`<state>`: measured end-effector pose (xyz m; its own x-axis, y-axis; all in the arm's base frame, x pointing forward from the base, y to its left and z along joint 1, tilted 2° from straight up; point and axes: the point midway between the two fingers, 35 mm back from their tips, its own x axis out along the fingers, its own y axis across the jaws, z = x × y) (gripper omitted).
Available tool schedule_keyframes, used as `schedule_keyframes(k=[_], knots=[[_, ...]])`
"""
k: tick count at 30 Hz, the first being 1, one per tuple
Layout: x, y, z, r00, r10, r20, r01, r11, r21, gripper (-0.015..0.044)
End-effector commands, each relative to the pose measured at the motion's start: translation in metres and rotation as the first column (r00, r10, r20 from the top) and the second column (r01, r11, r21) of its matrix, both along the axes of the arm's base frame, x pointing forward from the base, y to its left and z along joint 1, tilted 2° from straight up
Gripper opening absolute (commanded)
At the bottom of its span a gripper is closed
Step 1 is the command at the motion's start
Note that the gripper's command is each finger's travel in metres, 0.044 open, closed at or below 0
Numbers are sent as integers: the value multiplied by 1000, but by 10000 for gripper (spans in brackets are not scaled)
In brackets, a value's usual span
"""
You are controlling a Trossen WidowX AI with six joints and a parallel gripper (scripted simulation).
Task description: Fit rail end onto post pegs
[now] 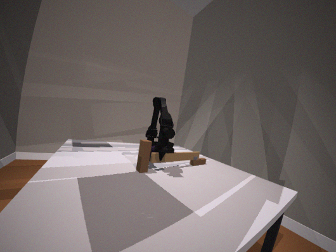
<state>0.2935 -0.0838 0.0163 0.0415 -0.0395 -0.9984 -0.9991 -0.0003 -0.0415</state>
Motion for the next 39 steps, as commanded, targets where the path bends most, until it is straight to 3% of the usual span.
schedule_keyframes(k=[1,39], knots=[[3,-2,1,1000,3,7,-3,1000,-3,0],[3,-14,2,1000,3,7,-3,1000,-4,0]])
